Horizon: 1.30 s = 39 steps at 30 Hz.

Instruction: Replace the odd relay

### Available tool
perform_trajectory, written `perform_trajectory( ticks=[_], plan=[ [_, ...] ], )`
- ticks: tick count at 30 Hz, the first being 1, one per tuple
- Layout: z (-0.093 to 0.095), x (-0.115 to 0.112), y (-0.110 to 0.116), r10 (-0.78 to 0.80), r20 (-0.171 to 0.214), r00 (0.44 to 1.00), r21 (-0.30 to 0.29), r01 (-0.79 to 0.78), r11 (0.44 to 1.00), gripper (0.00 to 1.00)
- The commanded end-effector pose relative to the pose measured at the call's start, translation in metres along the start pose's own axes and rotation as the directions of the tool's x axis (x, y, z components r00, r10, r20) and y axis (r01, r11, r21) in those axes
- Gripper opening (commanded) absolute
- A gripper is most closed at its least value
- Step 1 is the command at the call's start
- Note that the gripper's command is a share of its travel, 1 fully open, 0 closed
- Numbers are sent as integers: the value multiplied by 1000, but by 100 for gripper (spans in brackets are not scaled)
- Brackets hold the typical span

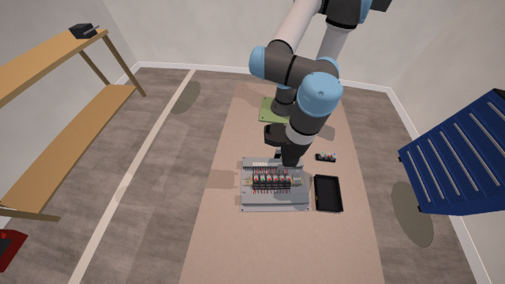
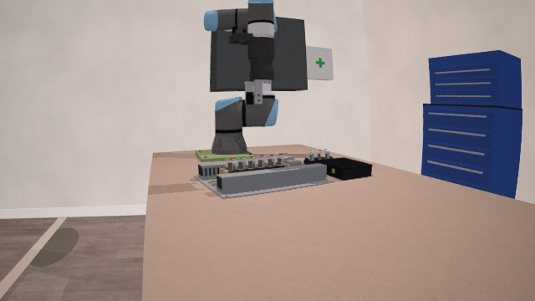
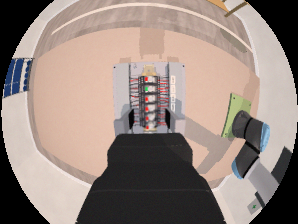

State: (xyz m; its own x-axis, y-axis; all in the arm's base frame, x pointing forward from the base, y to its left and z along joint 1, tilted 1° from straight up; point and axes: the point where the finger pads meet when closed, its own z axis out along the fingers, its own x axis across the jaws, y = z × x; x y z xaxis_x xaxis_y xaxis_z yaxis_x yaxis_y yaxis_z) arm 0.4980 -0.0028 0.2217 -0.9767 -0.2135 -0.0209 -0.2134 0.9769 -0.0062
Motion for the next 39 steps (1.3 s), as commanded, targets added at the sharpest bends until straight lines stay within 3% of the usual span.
perform_trajectory(
  ticks=[1, 34, 39],
  plan=[
    [-1, 0, 0, 0, 1, 1000, 1, 0, 1000, 100],
    [-1, 0, 0, 0, 1, 1000, 1, 0, 1000, 100],
    [55, 0, -24, 0, 1, 1000, 1, 0, 1000, 100]
  ],
)
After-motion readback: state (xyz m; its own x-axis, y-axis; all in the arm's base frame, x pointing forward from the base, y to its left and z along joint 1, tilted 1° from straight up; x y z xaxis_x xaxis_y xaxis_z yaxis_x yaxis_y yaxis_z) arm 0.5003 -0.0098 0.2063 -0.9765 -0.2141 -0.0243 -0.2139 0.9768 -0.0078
